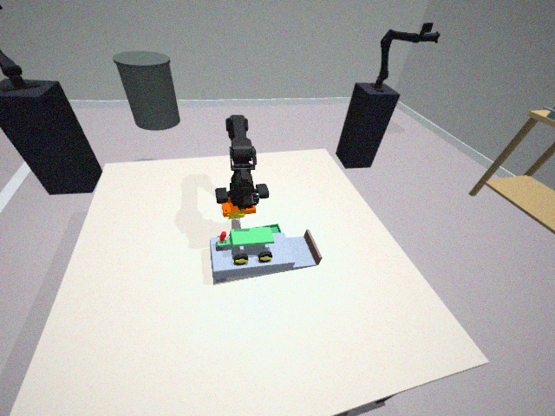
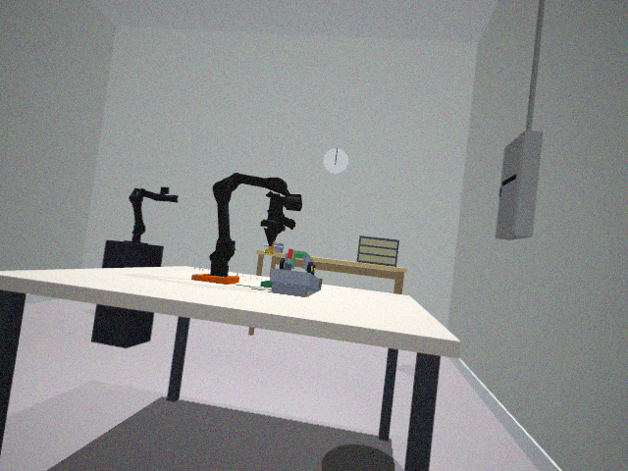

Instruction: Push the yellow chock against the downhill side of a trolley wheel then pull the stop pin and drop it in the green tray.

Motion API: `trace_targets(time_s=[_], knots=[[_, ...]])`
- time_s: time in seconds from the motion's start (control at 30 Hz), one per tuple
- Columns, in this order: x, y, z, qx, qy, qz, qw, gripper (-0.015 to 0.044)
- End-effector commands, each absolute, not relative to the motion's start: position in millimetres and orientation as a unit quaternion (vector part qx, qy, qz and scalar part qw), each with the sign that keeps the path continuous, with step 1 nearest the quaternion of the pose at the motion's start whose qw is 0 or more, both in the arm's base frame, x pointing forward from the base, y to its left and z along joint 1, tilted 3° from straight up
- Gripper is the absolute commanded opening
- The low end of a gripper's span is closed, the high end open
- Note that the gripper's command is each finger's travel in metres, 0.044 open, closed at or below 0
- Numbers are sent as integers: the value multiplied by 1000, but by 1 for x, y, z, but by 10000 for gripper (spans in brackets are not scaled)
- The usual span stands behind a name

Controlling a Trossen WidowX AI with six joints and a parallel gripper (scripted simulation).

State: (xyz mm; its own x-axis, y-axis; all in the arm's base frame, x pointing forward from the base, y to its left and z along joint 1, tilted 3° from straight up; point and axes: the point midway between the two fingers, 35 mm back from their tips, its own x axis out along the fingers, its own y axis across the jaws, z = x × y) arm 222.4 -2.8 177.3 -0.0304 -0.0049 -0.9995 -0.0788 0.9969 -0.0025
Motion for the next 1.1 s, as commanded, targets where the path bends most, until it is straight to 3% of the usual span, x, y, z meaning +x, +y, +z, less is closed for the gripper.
trace_targets(time_s=[0.0,1.07], knots=[[224,10,176,-25,717,27,696,0],[238,134,162,-21,717,32,696,0]])
